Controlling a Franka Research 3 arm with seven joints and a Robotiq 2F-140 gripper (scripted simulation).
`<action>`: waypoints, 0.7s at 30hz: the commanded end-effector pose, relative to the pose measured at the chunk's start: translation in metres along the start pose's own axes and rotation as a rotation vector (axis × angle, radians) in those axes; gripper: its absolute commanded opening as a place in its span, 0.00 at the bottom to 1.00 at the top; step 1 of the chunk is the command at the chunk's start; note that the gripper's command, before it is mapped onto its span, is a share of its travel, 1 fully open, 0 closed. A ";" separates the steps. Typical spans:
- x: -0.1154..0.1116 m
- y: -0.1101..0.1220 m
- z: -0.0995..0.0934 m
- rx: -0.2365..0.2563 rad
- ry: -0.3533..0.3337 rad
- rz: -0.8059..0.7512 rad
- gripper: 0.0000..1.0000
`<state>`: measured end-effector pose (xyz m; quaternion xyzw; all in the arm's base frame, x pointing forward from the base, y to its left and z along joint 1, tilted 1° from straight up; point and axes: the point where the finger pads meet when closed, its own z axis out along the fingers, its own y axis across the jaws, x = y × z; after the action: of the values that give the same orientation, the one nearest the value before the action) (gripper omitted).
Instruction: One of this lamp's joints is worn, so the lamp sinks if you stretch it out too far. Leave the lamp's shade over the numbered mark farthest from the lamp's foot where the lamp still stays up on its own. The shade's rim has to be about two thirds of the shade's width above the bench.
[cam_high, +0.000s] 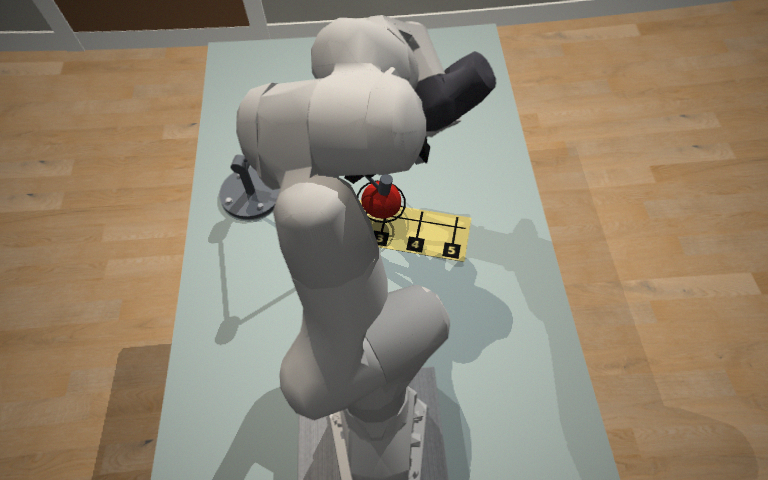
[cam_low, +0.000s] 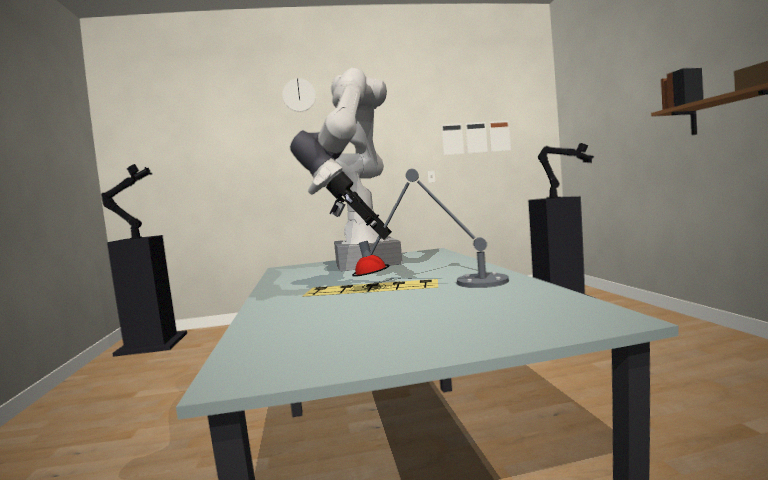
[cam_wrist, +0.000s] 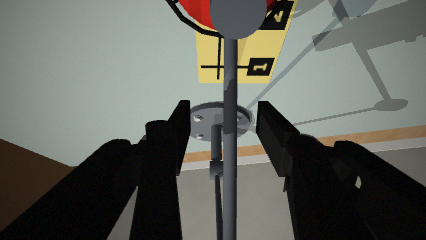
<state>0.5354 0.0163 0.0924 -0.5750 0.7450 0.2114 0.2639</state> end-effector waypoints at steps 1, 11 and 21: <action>0.000 0.000 0.000 0.000 0.002 -0.006 1.00; -0.005 0.003 0.006 -0.011 -0.001 -0.008 1.00; -0.004 0.003 0.004 -0.009 -0.001 -0.006 1.00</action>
<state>0.5341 0.0225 0.0915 -0.5784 0.7421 0.2141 0.2624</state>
